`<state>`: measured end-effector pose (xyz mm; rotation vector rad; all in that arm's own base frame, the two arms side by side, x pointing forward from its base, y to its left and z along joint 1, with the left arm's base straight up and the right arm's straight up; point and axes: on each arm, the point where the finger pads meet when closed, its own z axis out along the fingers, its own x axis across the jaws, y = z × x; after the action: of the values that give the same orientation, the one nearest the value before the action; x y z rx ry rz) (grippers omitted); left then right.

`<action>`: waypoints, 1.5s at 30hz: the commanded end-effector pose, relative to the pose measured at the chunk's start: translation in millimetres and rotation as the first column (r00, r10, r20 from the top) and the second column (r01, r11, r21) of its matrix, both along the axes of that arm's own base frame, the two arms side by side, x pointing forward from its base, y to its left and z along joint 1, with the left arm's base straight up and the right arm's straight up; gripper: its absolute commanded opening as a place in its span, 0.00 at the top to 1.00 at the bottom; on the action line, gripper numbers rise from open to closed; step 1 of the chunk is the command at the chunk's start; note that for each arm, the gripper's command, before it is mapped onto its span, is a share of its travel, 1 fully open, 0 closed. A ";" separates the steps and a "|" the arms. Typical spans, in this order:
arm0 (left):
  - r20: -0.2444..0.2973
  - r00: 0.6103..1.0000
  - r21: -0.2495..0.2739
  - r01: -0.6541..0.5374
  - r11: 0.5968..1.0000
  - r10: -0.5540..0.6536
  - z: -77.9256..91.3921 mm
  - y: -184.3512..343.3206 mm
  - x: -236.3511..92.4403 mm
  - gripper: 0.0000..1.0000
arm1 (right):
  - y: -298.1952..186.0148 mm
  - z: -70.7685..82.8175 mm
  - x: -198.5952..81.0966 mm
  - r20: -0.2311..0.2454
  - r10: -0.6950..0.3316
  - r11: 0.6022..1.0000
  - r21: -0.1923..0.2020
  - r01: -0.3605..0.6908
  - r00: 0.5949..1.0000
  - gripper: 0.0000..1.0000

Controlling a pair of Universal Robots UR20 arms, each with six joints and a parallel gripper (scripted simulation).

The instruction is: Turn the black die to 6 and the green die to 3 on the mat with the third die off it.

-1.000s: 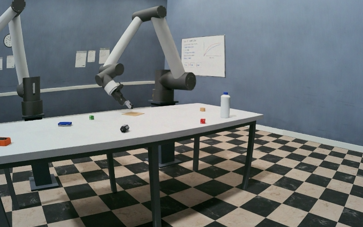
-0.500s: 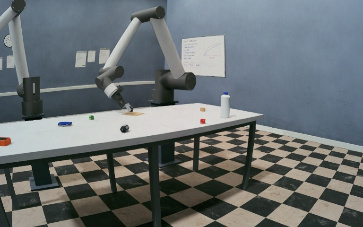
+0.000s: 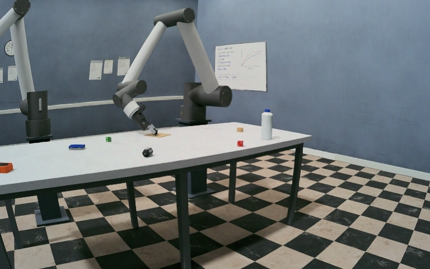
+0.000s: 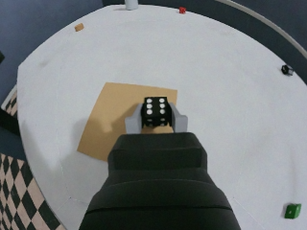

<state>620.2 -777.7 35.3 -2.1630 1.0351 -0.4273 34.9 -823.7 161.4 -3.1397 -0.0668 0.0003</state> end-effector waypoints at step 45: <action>0.001 1.000 -0.001 0.000 1.000 0.000 -6.1 -0.5 0.2 0.43 | -0.4 0.6 0.1 0.000 0.000 1.000 -0.001 0.000 1.000 0.00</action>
<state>620.2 -777.7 29.7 -2.1630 1.0352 -0.4273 34.9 -823.7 161.4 -3.1397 -0.0668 0.0003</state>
